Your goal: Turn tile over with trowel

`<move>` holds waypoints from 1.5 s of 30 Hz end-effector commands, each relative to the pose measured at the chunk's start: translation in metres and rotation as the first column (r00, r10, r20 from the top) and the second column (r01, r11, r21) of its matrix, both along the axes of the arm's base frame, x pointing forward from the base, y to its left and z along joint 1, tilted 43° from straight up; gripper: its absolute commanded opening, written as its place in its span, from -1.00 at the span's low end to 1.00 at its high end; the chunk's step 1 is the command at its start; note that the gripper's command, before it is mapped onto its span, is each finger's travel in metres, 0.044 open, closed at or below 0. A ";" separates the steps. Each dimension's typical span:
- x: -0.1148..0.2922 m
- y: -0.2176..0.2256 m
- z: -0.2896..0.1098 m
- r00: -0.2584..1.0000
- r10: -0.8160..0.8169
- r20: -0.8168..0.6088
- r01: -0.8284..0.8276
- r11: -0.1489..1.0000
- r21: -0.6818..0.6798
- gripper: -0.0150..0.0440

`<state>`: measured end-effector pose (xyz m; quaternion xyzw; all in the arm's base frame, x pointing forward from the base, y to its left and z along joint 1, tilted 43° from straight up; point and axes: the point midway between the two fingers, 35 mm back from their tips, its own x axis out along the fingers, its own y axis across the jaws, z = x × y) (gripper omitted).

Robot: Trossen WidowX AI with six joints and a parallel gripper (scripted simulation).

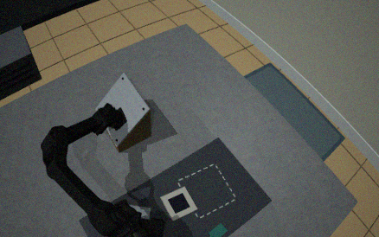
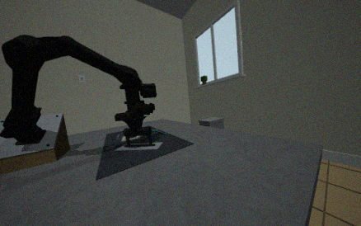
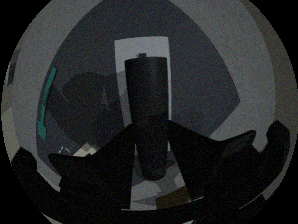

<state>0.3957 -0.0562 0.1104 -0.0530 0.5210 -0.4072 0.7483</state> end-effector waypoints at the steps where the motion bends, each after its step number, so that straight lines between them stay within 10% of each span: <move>1: 0.000 0.000 0.000 0.996 -0.065 0.058 0.064 0.998 0.011 -0.05; 24: 0.000 0.000 0.000 0.891 -0.345 0.294 0.327 0.939 0.110 -0.05; 30: 0.000 0.000 0.000 0.891 -0.345 0.294 0.327 0.939 0.110 0.42; 45: 0.000 0.000 0.000 0.891 -0.345 0.294 0.327 0.939 0.110 0.42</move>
